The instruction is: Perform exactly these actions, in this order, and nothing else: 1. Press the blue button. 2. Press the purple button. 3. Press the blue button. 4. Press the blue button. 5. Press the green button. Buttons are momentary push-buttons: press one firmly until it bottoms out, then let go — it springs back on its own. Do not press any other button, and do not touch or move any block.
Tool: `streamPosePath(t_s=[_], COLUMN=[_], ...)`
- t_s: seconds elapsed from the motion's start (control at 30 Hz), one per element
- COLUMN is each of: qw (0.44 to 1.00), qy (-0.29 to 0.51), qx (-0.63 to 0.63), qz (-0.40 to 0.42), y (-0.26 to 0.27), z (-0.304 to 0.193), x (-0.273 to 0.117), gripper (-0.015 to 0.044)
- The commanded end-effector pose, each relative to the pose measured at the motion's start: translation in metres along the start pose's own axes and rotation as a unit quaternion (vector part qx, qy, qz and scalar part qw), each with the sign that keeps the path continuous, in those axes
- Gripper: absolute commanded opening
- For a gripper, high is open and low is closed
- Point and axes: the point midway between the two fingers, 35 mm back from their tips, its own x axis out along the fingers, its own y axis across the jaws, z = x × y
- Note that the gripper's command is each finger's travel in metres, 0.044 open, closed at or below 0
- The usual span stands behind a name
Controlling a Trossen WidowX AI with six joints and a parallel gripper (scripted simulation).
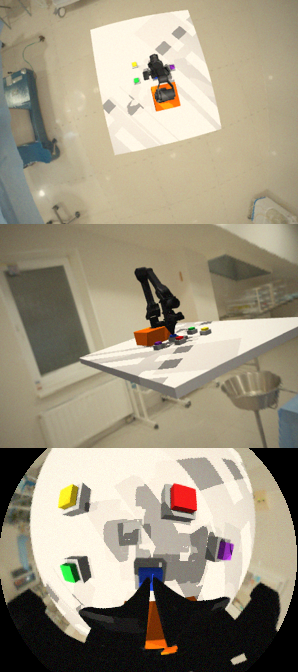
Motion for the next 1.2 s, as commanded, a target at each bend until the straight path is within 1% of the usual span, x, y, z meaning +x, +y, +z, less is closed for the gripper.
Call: streamPosePath(t_s=[0.0, 0.63, 0.7, 0.77, 0.83, 1.17], qw=[1.000, 1.000, 1.000, 1.000, 1.000, 1.000], qy=[0.004, 0.004, 0.001, 0.003, 0.004, 0.004], qx=[0.003, 0.003, 0.001, 0.002, 0.003, 0.003], qz=[0.000, 0.000, 0.000, 0.000, 0.000, 0.000], y=[0.000, 0.000, 0.000, 0.000, 0.000, 0.000], z=[-0.003, -0.003, -0.001, -0.002, -0.003, -0.002], x=[0.007, 0.008, -0.001, -0.019, -0.027, -0.019], gripper=[0.0020, 0.0020, 0.0020, 0.0020, 0.0020, 0.0020])
